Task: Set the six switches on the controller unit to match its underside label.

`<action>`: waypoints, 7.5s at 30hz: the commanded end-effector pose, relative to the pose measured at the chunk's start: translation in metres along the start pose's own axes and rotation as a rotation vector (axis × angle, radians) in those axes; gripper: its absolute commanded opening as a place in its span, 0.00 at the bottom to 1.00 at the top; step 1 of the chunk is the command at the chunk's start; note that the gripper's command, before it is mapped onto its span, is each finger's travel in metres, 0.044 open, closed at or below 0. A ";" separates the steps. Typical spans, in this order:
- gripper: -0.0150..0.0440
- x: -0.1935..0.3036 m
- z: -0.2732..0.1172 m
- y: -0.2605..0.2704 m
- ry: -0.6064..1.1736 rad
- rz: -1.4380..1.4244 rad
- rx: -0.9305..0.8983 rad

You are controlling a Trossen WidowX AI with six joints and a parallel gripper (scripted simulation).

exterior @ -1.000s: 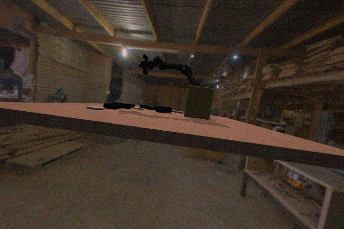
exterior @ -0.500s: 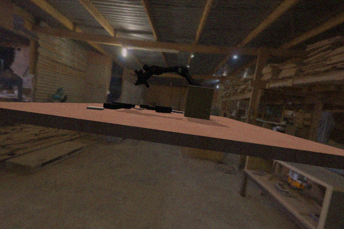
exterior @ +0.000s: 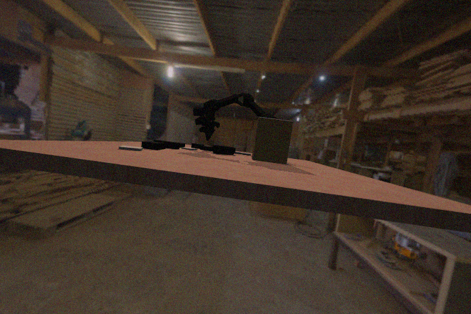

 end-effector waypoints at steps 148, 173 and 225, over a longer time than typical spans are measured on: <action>0.82 0.136 0.018 0.073 -0.009 -0.247 0.205; 0.82 0.119 0.003 0.080 0.041 -0.241 0.209; 0.82 0.078 -0.019 0.093 0.139 -0.229 0.216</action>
Point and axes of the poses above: the point midway between the two fingers, 35 mm back from their tips, its own z axis out along the fingers, its own y axis across the jaws, x = y × z, the point moved 7 cm from there along -z, back along the fingers, and after that the axes turned 2 degrees about -z, right-handed, at the moved point
